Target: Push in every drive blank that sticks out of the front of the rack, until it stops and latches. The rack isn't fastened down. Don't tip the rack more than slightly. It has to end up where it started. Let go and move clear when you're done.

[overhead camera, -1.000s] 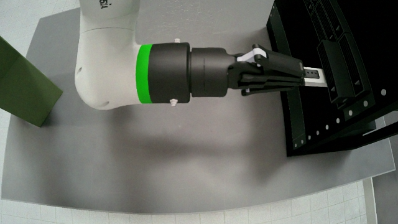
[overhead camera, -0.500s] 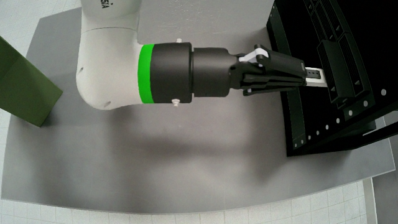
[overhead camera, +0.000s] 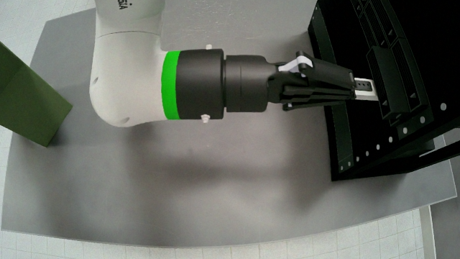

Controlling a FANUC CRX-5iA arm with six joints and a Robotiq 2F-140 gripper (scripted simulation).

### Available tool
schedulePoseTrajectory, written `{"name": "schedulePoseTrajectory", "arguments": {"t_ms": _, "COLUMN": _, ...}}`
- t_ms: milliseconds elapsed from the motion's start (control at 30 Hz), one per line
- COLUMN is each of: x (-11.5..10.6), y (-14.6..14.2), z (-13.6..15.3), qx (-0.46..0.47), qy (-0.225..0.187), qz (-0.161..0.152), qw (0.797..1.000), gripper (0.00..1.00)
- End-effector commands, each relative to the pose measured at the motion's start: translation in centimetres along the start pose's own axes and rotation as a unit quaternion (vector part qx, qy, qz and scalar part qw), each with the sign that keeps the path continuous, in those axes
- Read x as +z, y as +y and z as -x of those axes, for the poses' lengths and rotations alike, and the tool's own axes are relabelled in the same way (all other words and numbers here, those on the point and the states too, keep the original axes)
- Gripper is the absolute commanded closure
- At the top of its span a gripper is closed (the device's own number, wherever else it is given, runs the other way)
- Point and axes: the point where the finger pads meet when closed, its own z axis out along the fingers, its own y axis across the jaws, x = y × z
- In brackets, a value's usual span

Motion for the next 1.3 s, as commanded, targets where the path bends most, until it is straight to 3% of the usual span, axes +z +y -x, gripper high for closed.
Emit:
{"name": "schedulePoseTrajectory", "arguments": {"t_ms": 0, "x": 0.06, "y": -0.06, "z": 0.00, "qx": 0.000, "qy": 0.000, "qz": -0.001, "qw": 1.000, "gripper": 0.90}}
{"name": "schedulePoseTrajectory", "arguments": {"t_ms": 1267, "x": 0.50, "y": -0.06, "z": 0.00, "qx": 0.000, "qy": 0.000, "qz": -0.001, "qw": 1.000, "gripper": 0.90}}
